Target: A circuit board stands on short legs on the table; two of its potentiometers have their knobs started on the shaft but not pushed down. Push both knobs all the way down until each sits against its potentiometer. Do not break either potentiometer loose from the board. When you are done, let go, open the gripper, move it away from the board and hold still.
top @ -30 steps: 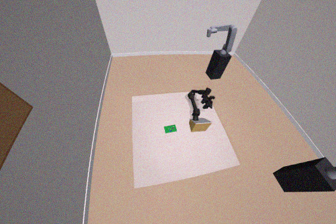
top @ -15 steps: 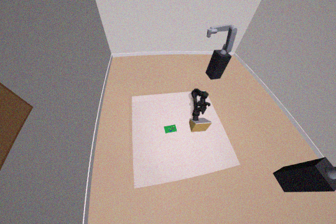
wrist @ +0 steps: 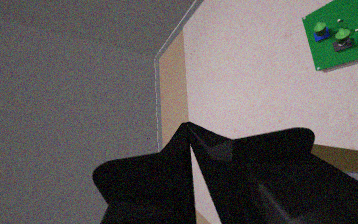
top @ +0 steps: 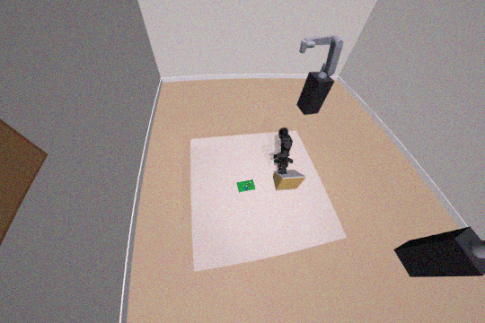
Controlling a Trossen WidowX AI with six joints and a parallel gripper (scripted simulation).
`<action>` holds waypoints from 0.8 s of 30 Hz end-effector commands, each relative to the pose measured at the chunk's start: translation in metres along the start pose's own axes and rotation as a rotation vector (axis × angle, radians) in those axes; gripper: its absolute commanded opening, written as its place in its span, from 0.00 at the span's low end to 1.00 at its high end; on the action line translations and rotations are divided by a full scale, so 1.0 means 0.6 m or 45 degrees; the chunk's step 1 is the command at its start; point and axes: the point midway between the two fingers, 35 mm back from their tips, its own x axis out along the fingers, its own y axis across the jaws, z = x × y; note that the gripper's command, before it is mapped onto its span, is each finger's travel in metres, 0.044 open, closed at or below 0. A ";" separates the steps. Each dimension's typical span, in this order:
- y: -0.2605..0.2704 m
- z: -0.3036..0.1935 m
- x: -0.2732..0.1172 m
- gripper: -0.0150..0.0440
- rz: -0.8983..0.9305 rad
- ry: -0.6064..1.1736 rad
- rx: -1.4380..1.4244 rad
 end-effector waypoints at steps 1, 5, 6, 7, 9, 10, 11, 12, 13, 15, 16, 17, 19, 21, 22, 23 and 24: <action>-0.016 0.020 0.016 0.25 -0.079 -0.017 -0.026; -0.044 0.048 0.043 0.25 -0.207 -0.026 -0.092; -0.052 0.055 0.049 0.25 -0.238 -0.025 -0.109; -0.060 0.062 0.056 0.25 -0.270 -0.023 -0.125; -0.077 0.075 0.068 0.25 -0.335 -0.014 -0.162; -0.086 0.082 0.074 0.25 -0.367 -0.008 -0.181; -0.095 0.088 0.080 0.25 -0.400 0.000 -0.200; -0.104 0.094 0.085 0.25 -0.432 0.008 -0.219; -0.114 0.100 0.091 0.25 -0.463 0.019 -0.238; -0.134 0.112 0.102 0.25 -0.526 0.043 -0.275; -0.143 0.116 0.108 0.25 -0.548 0.057 -0.285; -0.152 0.121 0.114 0.25 -0.568 0.070 -0.293; -0.166 0.128 0.123 0.25 -0.601 0.094 -0.307; -0.178 0.133 0.130 0.25 -0.628 0.114 -0.321; -0.186 0.136 0.134 0.25 -0.647 0.127 -0.331; -0.194 0.139 0.138 0.25 -0.667 0.142 -0.342; -0.205 0.142 0.142 0.25 -0.693 0.162 -0.361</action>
